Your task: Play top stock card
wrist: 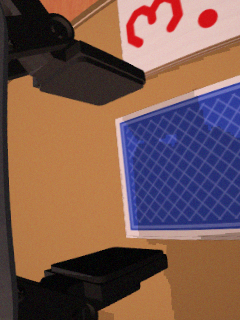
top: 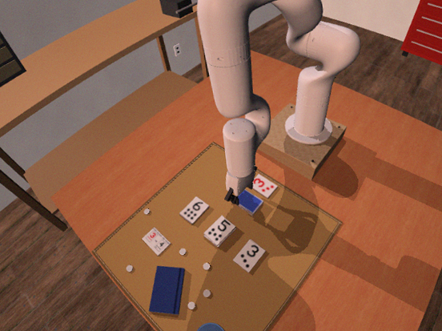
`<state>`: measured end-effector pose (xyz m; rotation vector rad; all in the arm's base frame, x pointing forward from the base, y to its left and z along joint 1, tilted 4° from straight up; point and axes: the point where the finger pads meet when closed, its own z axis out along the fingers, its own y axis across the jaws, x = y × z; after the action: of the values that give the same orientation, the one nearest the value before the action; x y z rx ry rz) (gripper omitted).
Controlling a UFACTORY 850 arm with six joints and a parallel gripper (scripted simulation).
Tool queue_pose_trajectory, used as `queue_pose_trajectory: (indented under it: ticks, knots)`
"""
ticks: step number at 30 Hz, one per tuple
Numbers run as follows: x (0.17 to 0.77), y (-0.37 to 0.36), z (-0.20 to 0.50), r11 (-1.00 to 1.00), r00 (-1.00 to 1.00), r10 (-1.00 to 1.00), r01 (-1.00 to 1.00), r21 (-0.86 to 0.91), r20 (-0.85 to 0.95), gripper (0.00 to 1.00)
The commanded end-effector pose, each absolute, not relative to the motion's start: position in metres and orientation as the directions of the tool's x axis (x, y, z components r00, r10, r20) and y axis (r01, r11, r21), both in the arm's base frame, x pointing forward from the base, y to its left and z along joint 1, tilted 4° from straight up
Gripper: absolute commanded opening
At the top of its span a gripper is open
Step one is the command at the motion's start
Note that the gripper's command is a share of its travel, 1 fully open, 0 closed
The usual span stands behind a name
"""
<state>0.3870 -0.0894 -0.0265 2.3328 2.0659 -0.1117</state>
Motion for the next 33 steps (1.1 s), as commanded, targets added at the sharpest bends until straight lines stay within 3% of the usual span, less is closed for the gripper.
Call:
queue_pose_trajectory:
  ticks: [1,19,20,33]
  knots:
    - [0.3876,-0.0895,-0.0261,-0.122,0.12,0.99,0.992,-0.029,-0.069,0.72]
    - [0.3876,-0.0895,-0.0261,-0.122,0.12,0.99,0.992,-0.029,-0.069,0.72]
    - [0.3876,-0.0895,-0.0261,-0.122,0.12,0.99,0.992,-0.029,-0.069,0.86]
    - [0.3876,-0.0895,-0.0261,-0.122,0.12,0.99,0.992,-0.029,-0.069,0.86]
